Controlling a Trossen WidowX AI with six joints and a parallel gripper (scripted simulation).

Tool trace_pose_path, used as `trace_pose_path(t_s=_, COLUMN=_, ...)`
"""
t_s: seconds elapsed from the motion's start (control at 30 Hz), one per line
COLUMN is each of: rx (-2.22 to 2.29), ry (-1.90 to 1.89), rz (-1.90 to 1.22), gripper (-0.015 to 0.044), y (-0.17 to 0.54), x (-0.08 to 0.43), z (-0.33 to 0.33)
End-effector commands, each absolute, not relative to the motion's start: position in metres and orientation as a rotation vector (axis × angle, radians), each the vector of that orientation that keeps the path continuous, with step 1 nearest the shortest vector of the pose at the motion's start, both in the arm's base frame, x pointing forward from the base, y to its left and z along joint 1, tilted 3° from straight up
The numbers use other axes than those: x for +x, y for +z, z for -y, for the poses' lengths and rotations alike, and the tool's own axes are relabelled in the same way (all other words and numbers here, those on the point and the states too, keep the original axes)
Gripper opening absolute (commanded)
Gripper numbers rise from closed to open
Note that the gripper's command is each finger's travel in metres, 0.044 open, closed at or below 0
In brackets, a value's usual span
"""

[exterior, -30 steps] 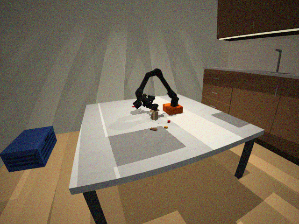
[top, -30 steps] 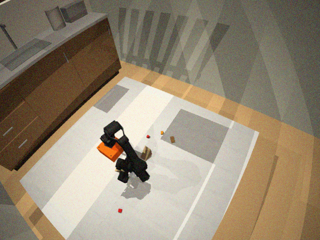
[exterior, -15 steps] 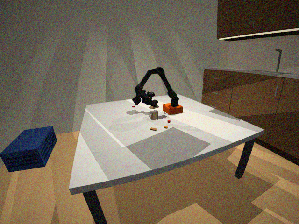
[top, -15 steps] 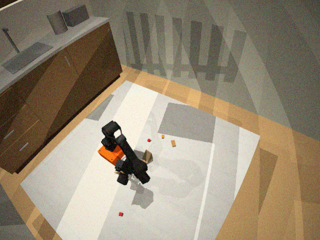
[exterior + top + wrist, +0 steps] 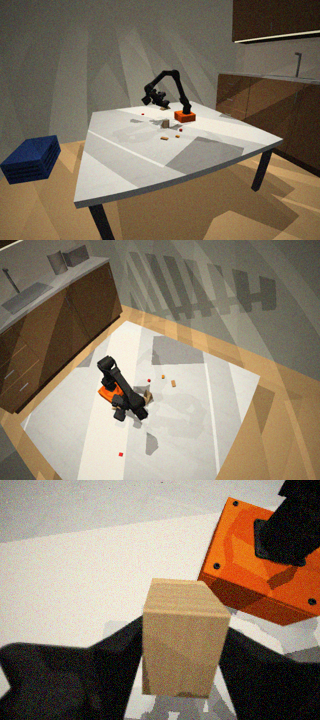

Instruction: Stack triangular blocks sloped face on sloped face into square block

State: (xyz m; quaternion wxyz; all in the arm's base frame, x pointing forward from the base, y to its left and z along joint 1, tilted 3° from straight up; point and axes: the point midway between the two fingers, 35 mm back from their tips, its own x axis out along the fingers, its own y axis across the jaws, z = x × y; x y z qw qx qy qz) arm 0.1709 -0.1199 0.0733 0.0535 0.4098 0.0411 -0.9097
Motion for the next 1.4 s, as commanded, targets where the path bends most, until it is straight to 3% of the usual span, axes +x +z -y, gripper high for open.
trace_pose_path(t_s=0.0, rx=1.234, ry=-2.762, rz=-0.130, gripper=0.0000, y=0.078, x=0.169, z=0.121)
trace_pose_path(t_s=0.47, rx=1.416, ry=-2.553, rz=-0.503, gripper=0.0000, y=0.076, x=0.162, z=0.120)
trace_pose_path(t_s=1.37, rx=1.537, ry=-1.685, rz=-1.039, gripper=0.0000, y=0.080, x=0.151, z=0.122)
